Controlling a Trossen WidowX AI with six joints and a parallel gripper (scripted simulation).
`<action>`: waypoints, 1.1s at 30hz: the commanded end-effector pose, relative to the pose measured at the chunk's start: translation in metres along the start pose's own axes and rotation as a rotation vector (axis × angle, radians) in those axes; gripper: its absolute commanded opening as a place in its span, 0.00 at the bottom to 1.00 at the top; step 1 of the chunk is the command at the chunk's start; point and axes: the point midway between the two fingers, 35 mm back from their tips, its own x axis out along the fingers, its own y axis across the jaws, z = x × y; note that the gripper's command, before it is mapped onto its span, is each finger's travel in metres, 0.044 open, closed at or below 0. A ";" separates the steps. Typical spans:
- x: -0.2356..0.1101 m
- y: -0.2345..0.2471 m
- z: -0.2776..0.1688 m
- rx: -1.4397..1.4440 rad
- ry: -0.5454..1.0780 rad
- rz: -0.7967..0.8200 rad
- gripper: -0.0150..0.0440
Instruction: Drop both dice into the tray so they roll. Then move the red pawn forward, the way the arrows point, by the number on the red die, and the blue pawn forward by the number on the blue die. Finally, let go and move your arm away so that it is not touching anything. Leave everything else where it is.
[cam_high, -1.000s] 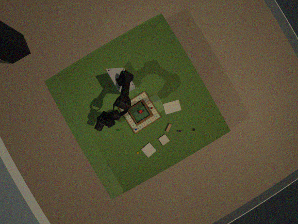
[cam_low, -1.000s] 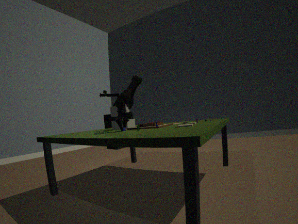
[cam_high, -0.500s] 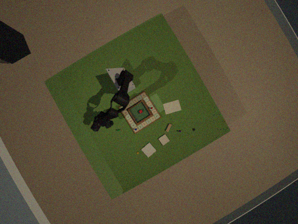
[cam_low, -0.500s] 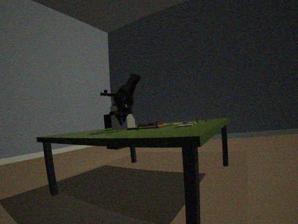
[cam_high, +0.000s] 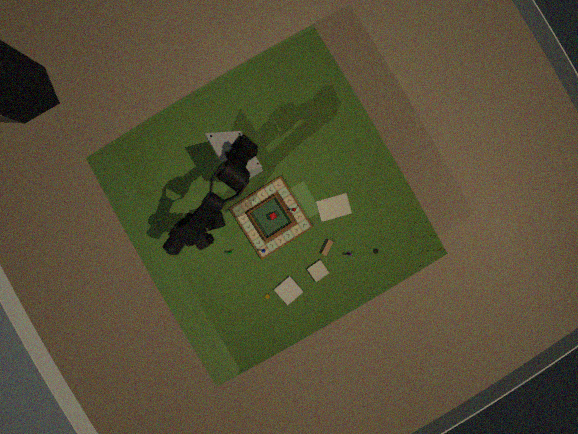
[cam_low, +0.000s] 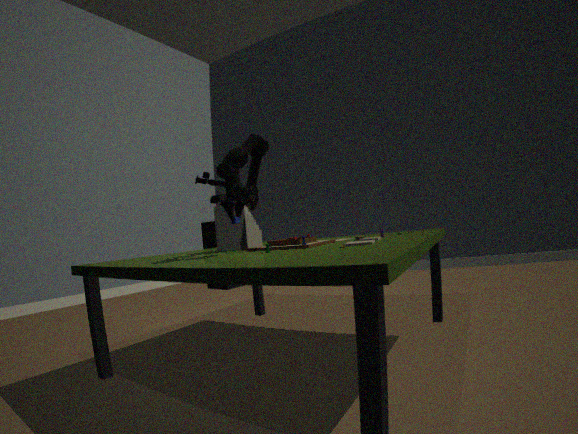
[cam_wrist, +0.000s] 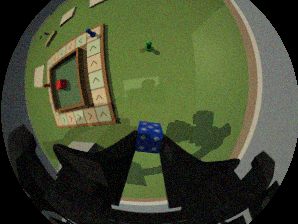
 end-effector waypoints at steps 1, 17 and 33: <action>-0.004 0.012 0.007 0.073 -0.005 -0.010 0.25; 0.000 0.073 0.031 0.468 -0.022 -0.027 0.25; 0.014 0.137 0.039 0.853 -0.028 -0.016 0.25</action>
